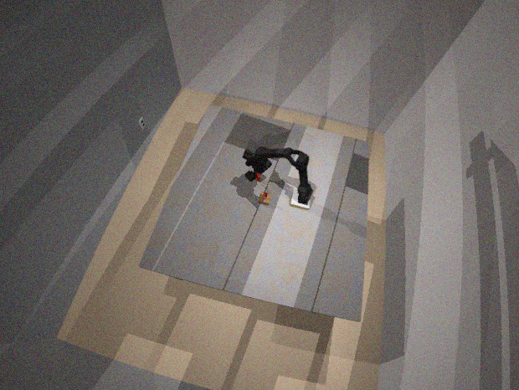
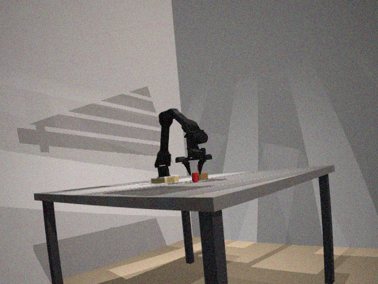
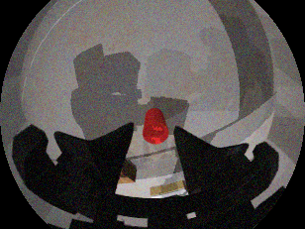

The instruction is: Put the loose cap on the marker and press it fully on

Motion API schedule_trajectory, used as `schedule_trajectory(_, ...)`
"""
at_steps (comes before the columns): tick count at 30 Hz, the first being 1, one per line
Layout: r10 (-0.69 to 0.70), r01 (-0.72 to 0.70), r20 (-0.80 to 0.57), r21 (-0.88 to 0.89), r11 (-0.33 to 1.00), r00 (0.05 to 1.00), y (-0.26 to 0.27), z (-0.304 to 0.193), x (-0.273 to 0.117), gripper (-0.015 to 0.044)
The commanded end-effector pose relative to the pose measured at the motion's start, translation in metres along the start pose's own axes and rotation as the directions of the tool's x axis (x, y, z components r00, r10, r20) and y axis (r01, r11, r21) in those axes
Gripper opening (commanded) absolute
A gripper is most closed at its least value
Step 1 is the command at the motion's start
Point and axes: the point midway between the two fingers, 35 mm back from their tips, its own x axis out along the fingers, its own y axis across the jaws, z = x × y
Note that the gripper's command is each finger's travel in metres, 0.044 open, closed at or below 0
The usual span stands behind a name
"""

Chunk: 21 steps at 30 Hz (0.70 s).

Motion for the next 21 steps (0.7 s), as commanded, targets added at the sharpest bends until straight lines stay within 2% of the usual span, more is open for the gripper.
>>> schedule_trajectory(1, -0.003, 0.003, -0.001, -0.006, 1.0, 1.0, -0.001, 0.0, 0.009, 0.0247)
schedule_trajectory(14, -0.004, 0.004, -0.001, -0.006, 1.0, 1.0, -0.001, -0.001, 0.026, 0.0247)
schedule_trajectory(19, -0.004, 0.004, -0.001, -0.006, 1.0, 1.0, -0.001, -0.001, 0.025, 0.0116)
schedule_trajectory(21, -0.004, 0.004, -0.001, -0.006, 1.0, 1.0, -0.001, -0.001, 0.025, 0.0102)
